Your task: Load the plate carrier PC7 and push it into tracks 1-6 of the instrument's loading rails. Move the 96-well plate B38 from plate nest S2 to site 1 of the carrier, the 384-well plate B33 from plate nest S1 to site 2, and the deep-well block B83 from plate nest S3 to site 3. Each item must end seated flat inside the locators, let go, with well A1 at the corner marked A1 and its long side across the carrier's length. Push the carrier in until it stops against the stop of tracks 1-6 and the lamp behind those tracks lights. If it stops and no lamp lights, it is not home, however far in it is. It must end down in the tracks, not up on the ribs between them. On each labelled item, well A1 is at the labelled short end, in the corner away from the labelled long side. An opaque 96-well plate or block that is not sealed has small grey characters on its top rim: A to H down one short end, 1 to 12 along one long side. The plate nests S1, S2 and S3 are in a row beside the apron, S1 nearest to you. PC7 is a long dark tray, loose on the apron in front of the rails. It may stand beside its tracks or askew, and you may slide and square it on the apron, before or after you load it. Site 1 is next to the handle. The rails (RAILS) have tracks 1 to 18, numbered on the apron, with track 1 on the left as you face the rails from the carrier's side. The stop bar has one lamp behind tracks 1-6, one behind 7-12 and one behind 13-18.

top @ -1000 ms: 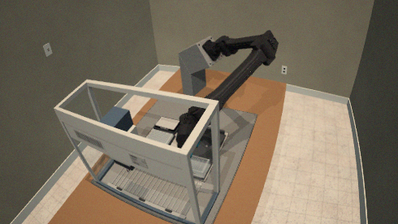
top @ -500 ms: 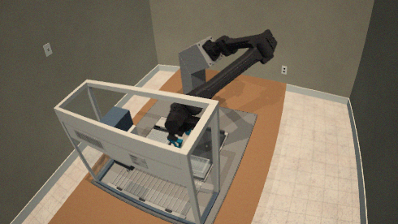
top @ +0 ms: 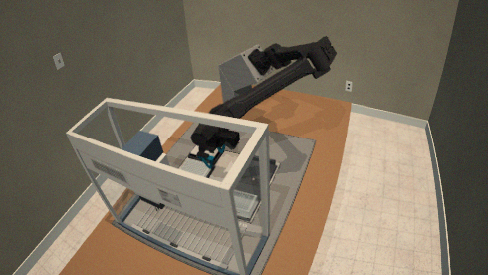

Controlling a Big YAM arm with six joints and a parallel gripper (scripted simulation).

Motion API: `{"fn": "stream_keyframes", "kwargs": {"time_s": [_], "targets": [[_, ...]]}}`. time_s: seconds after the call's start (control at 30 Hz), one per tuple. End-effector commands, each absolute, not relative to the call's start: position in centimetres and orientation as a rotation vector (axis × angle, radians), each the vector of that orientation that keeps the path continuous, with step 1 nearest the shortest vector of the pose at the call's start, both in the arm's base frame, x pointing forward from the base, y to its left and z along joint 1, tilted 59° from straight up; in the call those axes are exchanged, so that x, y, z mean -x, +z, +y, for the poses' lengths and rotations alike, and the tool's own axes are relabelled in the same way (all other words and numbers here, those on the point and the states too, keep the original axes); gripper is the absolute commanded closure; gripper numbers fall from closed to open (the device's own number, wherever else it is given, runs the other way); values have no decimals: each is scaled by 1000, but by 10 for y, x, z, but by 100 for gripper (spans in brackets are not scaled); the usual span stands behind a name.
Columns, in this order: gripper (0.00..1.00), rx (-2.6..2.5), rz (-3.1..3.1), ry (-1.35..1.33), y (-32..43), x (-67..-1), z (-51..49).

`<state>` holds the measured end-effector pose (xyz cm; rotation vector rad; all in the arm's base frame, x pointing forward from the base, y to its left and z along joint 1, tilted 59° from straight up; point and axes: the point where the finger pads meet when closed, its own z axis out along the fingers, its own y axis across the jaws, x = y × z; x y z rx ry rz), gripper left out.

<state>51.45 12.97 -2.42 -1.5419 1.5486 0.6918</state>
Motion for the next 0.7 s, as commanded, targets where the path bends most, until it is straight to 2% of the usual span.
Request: {"fn": "stream_keyframes", "kwargs": {"time_s": [0.0,0.67], "targets": [[0,1535,1545,672,-46,-503,111],[0,1536,1546,673,-136,-432,75]]}}
